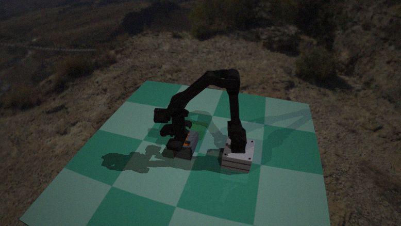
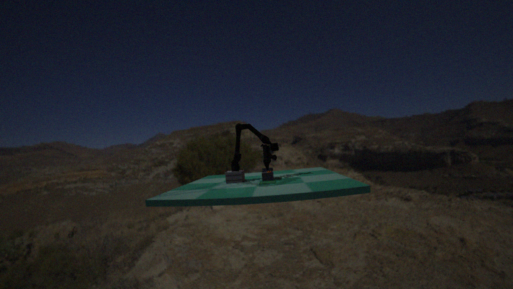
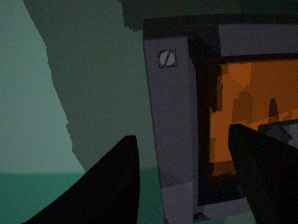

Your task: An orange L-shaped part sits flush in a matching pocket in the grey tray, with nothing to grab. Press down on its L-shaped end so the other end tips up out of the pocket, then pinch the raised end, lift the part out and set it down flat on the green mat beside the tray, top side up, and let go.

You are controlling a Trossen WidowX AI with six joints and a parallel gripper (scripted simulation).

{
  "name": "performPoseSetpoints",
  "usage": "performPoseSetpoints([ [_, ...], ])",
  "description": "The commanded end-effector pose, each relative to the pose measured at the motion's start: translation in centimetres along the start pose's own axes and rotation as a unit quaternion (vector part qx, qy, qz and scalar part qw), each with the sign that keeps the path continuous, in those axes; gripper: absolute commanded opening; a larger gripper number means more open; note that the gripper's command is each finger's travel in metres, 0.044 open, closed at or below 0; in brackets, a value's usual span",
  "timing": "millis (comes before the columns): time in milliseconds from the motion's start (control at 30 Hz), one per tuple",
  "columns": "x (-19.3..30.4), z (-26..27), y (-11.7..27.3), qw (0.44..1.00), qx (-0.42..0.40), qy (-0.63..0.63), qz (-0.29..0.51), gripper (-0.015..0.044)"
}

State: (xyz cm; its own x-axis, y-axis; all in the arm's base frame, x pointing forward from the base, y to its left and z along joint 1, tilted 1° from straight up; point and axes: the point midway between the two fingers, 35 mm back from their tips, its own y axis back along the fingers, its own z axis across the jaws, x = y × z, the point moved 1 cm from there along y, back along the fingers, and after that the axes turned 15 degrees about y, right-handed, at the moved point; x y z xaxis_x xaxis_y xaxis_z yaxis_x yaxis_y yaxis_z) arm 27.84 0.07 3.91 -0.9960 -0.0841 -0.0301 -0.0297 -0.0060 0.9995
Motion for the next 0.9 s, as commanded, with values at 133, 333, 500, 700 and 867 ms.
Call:
performPoseSetpoints([
  [133, -0.1, 0.1, -1.0, 1.0, -0.002, 0.003, -0.003, 0.018],
  [333, -0.1, 0.1, -2.0, 1.0, -0.002, 0.003, -0.003, 0.018],
  [500, -0.1, 0.1, -2.8, 1.0, -0.002, 0.003, -0.003, 0.018],
  [700, -0.1, 0.1, -3.8, 1.0, -0.002, 0.003, -0.003, 0.018],
  [867, -0.1, 0.1, -3.9, 1.0, -0.002, 0.003, -0.003, 0.018],
])
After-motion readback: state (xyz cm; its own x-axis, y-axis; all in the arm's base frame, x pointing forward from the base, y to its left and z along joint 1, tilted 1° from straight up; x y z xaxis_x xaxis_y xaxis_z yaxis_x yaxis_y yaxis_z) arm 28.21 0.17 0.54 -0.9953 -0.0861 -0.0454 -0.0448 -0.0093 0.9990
